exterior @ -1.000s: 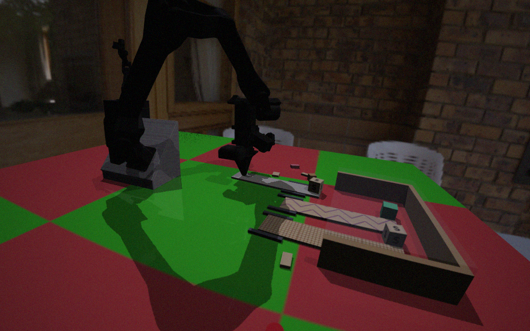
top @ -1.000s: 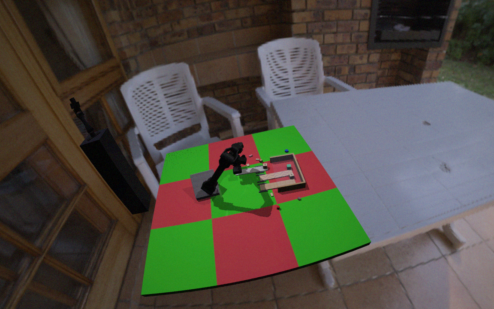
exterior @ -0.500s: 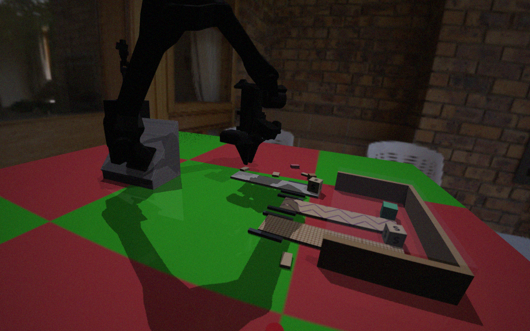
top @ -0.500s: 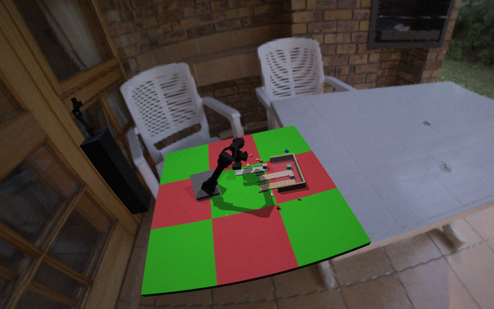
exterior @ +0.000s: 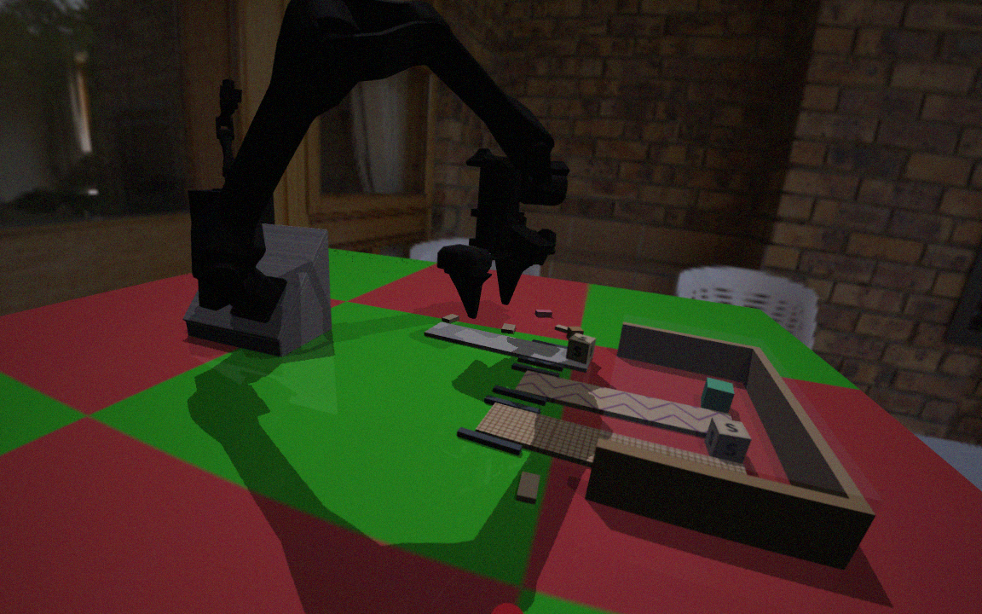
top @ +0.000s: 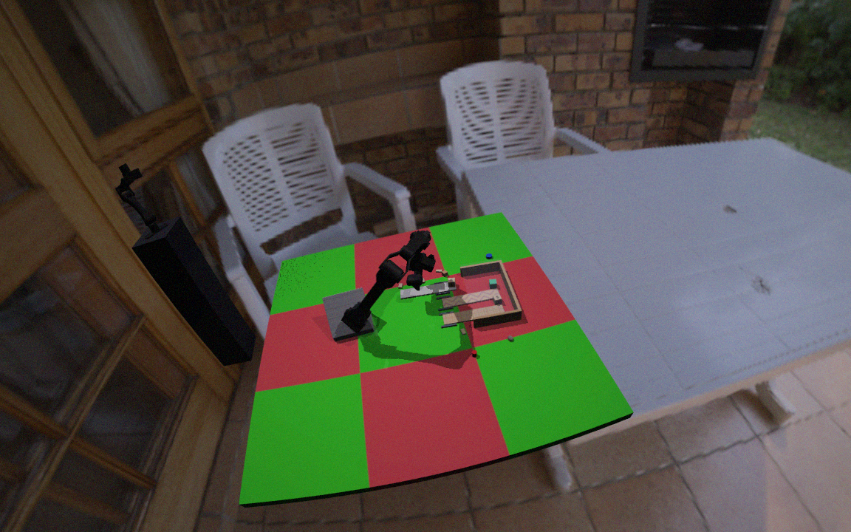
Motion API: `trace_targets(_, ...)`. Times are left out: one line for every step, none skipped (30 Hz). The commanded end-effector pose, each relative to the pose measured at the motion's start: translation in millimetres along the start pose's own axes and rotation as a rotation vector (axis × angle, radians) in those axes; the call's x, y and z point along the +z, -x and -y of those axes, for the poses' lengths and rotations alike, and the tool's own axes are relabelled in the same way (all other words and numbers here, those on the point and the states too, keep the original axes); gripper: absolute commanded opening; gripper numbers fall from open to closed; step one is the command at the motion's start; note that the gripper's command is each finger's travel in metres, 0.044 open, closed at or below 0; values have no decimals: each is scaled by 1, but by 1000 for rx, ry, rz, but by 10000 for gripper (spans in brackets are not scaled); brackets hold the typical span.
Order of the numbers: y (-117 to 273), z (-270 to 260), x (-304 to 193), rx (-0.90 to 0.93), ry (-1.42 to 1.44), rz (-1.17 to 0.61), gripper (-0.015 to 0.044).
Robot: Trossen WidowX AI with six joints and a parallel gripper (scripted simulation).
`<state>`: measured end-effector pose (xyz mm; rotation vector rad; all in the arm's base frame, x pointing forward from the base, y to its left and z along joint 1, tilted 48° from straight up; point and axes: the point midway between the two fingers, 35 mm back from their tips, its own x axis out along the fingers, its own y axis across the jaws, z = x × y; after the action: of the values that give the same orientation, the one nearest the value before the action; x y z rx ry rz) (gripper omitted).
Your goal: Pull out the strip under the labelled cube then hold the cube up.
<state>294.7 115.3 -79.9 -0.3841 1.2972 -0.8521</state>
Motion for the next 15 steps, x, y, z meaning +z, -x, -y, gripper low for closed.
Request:
trace_targets(2,-3,15,-3,4,5,440)
trace_targets(2,-4,18,-3,4,5,440)
trace_targets(3,-4,22,-3,4,6,440)
trace_targets(3,-5,26,-3,4,6,440)
trace_targets(4,-6,29,-3,4,6,440)
trace_targets(4,-7,33,-3,4,6,440)
trace_targets(5,-7,36,-3,4,6,440)
trace_targets(5,-8,40,-3,4,6,440)
trace_targets(5,-9,44,-3,3,6,440)
trace_targets(6,-10,47,-3,3,6,440)
trace_targets(6,-10,51,-3,3,6,440)
trace_targets(7,-11,55,-3,3,7,440)
trace_targets(7,-12,58,-3,3,7,440)
trace_targets(8,-13,62,-3,3,7,440)
trace_targets(8,-13,65,-3,3,7,440)
